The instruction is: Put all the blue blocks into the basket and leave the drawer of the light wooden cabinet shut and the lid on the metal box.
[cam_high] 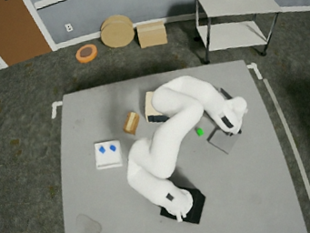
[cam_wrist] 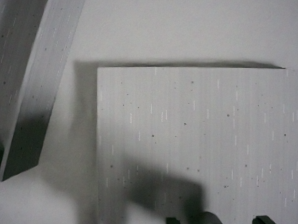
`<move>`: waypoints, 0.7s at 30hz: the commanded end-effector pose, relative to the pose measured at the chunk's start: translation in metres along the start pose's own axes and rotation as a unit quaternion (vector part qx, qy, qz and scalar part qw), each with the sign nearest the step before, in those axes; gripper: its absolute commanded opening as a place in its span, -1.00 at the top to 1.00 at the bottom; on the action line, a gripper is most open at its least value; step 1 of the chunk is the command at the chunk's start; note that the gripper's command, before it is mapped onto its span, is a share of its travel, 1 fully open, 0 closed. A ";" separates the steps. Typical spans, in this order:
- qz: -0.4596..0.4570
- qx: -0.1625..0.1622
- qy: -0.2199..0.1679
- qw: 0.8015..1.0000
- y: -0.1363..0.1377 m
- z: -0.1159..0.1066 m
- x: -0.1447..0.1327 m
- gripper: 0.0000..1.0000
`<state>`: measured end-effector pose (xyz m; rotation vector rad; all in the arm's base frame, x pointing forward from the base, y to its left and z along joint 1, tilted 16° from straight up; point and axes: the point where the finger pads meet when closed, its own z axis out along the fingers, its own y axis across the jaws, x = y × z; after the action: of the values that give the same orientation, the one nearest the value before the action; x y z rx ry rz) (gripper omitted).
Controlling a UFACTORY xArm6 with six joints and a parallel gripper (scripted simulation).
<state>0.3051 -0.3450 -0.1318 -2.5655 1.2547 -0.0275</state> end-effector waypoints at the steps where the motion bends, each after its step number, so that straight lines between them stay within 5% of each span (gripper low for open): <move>1: 0.000 0.000 0.002 1.000 0.000 0.001 0.002 0.13; 21: 0.000 0.000 0.002 1.000 0.000 0.013 0.002 0.13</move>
<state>0.3068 -0.3416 -0.1446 -2.5654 1.2546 -0.0270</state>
